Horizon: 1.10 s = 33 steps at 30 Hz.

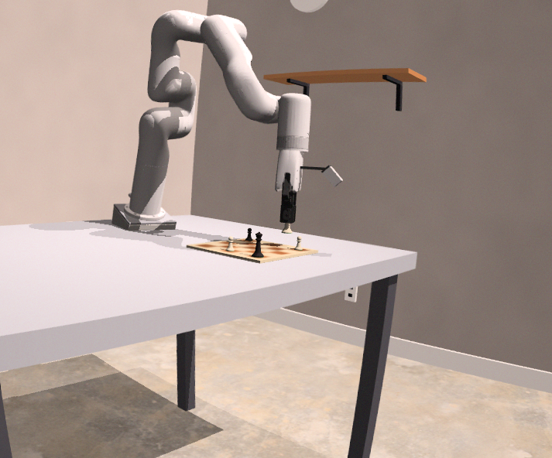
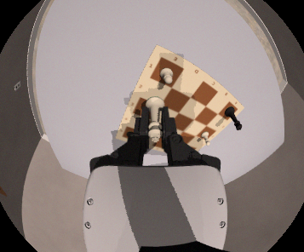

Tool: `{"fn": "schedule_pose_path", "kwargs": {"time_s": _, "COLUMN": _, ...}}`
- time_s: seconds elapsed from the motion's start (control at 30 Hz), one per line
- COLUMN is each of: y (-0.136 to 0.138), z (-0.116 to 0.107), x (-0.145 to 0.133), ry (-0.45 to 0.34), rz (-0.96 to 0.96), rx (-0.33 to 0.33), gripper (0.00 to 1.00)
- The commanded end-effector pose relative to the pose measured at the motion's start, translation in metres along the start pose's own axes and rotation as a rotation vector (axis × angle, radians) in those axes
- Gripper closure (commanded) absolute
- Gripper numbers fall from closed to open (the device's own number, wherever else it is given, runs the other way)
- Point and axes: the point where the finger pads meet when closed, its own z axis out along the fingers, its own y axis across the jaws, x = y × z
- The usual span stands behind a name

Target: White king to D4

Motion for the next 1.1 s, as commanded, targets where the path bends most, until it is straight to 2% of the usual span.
{"fn": "schedule_pose_path", "kwargs": {"time_s": 0.0, "y": 0.000, "z": -0.046, "x": 0.000, "ry": 0.002, "rz": 0.000, "rx": -0.001, "gripper": 1.00}}
{"fn": "schedule_pose_path", "kwargs": {"time_s": 0.07, "y": 0.000, "z": -0.057, "x": 0.000, "ry": 0.002, "rz": 0.000, "rx": -0.001, "gripper": 1.00}}
{"fn": "schedule_pose_path", "kwargs": {"time_s": 0.23, "y": 0.000, "z": -0.065, "x": 0.000, "ry": 0.002, "rz": 0.000, "rx": -0.001, "gripper": 1.00}}
{"fn": "schedule_pose_path", "kwargs": {"time_s": 0.57, "y": 0.000, "z": -0.067, "x": -0.001, "ry": 0.002, "rz": -0.003, "rx": -0.001, "gripper": 1.00}}
{"fn": "schedule_pose_path", "kwargs": {"time_s": 0.63, "y": 0.001, "z": -0.068, "x": -0.014, "ry": 0.002, "rz": -0.053, "rx": -0.001, "gripper": 1.00}}
{"fn": "schedule_pose_path", "kwargs": {"time_s": 0.7, "y": 0.001, "z": -0.068, "x": -0.014, "ry": 0.002, "rz": -0.053, "rx": -0.001, "gripper": 1.00}}
{"fn": "schedule_pose_path", "kwargs": {"time_s": 0.8, "y": 0.002, "z": -0.069, "x": -0.057, "ry": 0.002, "rz": -0.221, "rx": -0.001, "gripper": 1.00}}
{"fn": "schedule_pose_path", "kwargs": {"time_s": 0.83, "y": 0.002, "z": -0.069, "x": -0.057, "ry": 0.002, "rz": -0.221, "rx": -0.001, "gripper": 1.00}}
{"fn": "schedule_pose_path", "kwargs": {"time_s": 0.87, "y": 0.002, "z": -0.068, "x": -0.070, "ry": 0.002, "rz": -0.271, "rx": -0.001, "gripper": 1.00}}
{"fn": "schedule_pose_path", "kwargs": {"time_s": 1.07, "y": 0.001, "z": -0.067, "x": -0.084, "ry": 0.002, "rz": -0.324, "rx": -0.001, "gripper": 1.00}}
